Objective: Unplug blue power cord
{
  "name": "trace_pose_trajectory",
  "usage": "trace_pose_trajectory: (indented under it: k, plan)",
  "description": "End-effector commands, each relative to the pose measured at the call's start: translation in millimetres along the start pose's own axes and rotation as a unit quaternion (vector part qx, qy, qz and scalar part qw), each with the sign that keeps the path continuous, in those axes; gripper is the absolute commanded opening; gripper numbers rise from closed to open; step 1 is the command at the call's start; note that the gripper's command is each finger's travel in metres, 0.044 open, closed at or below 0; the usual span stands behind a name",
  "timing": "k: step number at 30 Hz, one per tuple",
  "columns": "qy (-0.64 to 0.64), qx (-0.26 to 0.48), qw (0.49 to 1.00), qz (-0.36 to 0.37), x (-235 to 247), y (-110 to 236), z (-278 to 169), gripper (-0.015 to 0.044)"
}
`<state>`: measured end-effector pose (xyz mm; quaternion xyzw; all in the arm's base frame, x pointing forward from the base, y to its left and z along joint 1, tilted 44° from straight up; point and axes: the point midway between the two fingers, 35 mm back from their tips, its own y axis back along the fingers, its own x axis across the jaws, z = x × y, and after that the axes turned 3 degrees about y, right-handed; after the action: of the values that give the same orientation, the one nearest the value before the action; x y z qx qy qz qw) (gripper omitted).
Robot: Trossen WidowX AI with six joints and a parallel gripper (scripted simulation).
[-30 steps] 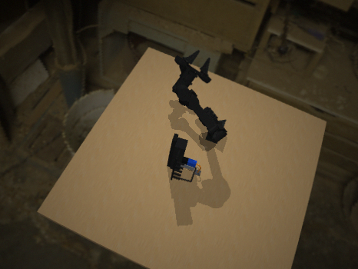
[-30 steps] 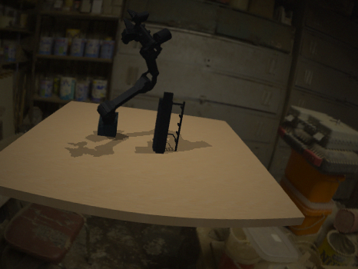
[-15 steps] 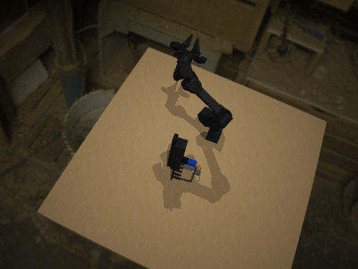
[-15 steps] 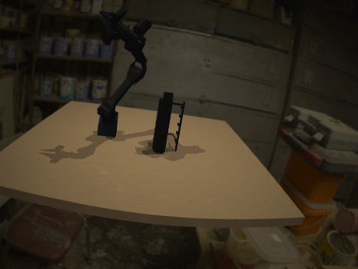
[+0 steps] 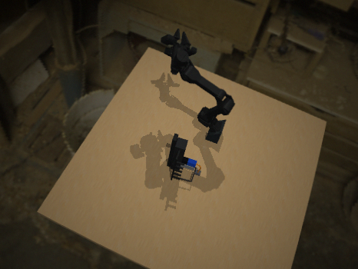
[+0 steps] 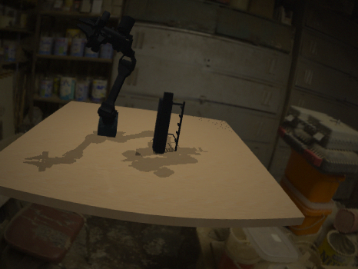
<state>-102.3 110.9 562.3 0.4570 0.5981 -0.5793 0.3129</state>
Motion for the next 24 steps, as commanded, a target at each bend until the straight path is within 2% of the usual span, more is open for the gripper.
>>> trace_pose_trajectory:
  k: [1, 12, 24]
  plan:
    - [-0.012, -0.044, 0.999, -0.013, -4.8, -8.7, 25.0, 0.0160]
    - [-0.053, -0.182, 0.981, -0.048, -22.3, -17.3, 102.2, 0.0160]
    - [-0.096, -0.327, 0.937, -0.080, -45.8, 4.3, 180.2, 0.0160]
